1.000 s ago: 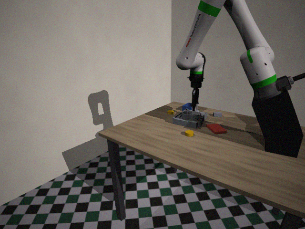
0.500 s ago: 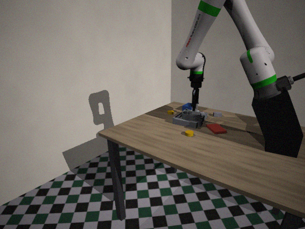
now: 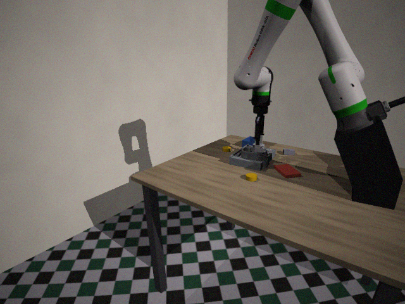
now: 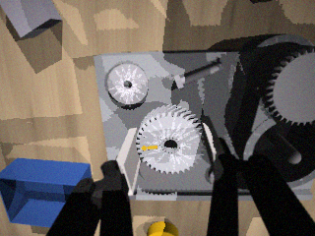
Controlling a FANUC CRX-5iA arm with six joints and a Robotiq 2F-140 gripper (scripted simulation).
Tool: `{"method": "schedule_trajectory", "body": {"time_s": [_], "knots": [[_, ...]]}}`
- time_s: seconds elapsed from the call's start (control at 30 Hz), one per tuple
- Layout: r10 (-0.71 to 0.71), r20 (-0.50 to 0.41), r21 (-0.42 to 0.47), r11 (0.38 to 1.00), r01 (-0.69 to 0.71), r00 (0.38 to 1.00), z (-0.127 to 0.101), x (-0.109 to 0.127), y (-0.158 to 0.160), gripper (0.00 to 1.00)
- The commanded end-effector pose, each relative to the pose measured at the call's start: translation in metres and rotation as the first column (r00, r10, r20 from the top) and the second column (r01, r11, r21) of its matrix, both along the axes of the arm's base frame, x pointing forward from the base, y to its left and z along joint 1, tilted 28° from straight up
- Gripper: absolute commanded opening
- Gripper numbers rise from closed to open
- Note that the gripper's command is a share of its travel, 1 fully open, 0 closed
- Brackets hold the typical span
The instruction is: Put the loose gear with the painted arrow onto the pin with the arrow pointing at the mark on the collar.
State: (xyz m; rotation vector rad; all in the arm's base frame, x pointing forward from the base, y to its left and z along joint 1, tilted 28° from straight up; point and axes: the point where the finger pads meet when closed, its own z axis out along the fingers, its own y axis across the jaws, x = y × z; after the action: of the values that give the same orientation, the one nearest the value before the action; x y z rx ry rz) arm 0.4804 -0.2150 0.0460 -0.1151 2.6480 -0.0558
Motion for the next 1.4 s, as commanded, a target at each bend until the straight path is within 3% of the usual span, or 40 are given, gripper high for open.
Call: {"method": "schedule_trajectory", "body": {"time_s": [0.0, 0.83, 1.37], "knots": [[0.0, 0.0, 0.0, 1.0, 0.0, 1.0, 0.004, -0.002, 0.0, 0.0], [0.0, 0.0, 0.0, 1.0, 0.0, 1.0, 0.047, -0.025, 0.001, 0.0], [0.0, 0.0, 0.0, 1.0, 0.0, 1.0, 0.054, -0.029, 0.001, 0.0]]}}
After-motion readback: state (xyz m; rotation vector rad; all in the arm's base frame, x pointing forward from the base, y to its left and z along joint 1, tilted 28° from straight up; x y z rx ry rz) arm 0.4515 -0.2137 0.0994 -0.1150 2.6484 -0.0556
